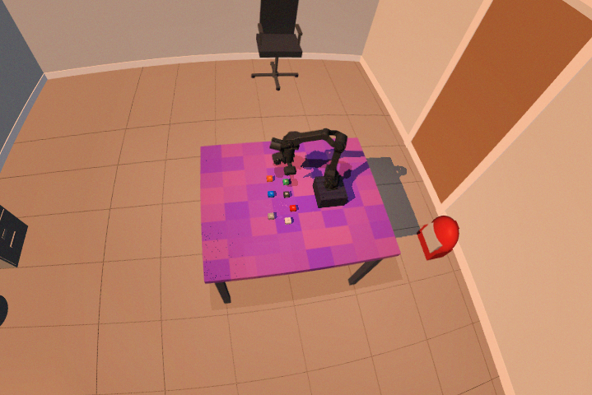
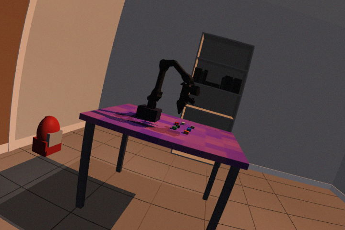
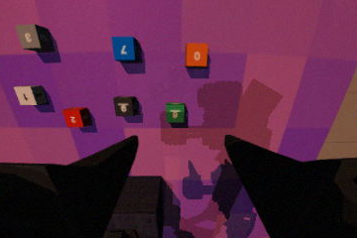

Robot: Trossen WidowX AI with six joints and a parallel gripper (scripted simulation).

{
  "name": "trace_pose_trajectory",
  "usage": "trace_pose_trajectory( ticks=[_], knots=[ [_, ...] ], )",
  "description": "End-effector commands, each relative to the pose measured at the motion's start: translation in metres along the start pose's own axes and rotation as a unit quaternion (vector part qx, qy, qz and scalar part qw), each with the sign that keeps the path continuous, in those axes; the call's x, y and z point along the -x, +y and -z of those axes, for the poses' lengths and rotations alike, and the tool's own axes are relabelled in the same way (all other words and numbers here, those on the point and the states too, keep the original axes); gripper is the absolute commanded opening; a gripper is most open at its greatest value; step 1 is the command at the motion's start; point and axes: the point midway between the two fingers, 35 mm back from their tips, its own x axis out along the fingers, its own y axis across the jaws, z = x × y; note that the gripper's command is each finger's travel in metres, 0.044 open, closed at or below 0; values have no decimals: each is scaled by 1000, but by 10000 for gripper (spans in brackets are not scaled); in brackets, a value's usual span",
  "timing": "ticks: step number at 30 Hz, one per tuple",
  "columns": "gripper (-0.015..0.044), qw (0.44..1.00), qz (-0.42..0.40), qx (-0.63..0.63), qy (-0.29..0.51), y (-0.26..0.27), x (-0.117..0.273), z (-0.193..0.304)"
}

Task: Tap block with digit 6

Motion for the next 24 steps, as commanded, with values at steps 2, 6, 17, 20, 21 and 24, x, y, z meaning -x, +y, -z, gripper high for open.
trace_pose_trajectory(
  ticks=[2, 6, 17, 20, 21, 24],
  knots=[
    [400, 1000, 3, -2, 1, -1, 1, 1],
    [400, 1000, 3, -2, 1, -1, 1, 1],
    [138, 1000, 3, -2, 1, -1, -81, 2],
    [59, 1000, 3, -2, 1, -1, -81, 2],
    [33, 1000, 3, -2, 1, -1, -81, 2],
    [20, 1000, 3, -2, 1, -1, -81, 2]
  ],
)
